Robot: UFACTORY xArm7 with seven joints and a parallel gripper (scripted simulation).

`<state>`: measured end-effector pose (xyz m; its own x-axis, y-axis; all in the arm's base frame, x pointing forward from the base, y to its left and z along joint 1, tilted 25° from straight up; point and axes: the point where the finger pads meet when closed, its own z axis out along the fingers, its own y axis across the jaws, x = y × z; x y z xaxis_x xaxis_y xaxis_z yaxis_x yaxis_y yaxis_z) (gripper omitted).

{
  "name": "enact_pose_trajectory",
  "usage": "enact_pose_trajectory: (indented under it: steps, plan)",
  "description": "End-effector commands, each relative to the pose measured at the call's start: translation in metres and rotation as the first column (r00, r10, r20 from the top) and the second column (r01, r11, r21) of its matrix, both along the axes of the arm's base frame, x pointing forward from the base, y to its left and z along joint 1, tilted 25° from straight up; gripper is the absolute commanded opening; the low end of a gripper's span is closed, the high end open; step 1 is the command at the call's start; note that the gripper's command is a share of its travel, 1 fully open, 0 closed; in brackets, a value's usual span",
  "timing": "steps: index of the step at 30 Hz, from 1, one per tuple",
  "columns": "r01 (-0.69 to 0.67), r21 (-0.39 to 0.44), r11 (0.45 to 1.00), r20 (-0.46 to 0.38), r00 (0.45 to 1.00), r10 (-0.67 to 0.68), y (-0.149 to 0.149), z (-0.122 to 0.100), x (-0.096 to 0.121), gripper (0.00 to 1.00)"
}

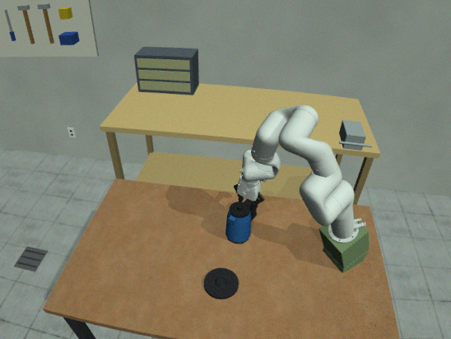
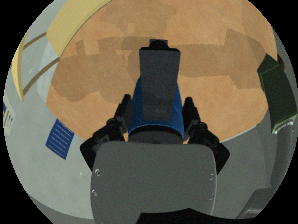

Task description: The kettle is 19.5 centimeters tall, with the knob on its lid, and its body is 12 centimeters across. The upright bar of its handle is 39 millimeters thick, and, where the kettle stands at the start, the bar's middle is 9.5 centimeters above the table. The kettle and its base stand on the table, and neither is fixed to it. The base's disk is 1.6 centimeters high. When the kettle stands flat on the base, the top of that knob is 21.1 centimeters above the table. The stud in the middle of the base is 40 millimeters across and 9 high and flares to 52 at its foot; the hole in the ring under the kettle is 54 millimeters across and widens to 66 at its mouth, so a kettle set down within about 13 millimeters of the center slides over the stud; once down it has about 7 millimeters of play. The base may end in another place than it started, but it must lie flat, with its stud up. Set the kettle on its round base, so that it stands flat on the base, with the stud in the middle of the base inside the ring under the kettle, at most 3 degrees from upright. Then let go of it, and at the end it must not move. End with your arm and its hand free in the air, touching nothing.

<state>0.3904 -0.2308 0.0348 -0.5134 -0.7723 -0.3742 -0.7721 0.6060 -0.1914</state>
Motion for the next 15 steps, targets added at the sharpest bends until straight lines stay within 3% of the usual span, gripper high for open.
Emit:
enact_pose_trajectory:
  steps: [1, 15]
  plan:
    - [0.002, -0.003, 1.000, 0.003, 1.000, -0.002, -0.0003, -0.0070, 0.0041, 0.81]
    - [0.002, -0.003, 1.000, 0.003, 1.000, -0.002, 0.0003, -0.0097, 0.0052, 0.81]
